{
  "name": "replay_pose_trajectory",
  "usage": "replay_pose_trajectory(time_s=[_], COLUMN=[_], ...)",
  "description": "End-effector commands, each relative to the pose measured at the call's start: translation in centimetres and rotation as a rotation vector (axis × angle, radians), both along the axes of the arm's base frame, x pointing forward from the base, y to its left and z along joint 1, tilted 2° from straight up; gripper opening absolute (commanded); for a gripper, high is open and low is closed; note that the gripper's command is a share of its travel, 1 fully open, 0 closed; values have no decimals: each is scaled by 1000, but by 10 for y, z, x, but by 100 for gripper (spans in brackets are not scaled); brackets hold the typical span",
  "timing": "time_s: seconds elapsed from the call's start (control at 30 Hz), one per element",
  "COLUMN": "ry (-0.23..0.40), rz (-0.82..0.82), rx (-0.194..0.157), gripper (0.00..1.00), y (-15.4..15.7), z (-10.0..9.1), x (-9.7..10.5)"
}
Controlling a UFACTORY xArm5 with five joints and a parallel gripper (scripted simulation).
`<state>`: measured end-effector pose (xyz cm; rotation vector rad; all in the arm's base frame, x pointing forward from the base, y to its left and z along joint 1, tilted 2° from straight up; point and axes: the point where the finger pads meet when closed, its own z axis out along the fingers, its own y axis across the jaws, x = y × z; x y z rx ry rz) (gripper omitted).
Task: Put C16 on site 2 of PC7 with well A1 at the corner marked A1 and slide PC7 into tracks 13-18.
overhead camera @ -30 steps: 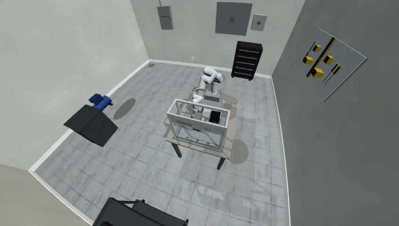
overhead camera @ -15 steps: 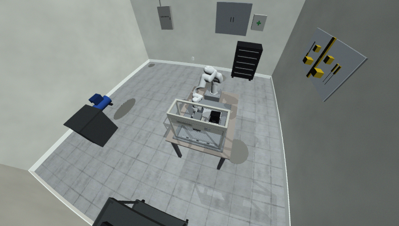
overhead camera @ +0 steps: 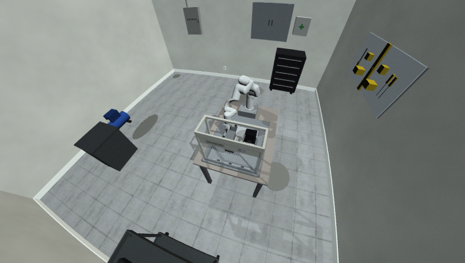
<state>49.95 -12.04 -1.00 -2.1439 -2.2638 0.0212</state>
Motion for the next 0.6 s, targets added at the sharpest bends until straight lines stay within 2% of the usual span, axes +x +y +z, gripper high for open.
replay_pose_trajectory(time_s=[0.0,0.57], ry=[-4,-4], rz=[0,0], rx=[-1,-1], gripper=[100,100], y=[0,0], z=[8,33], x=[2,2])
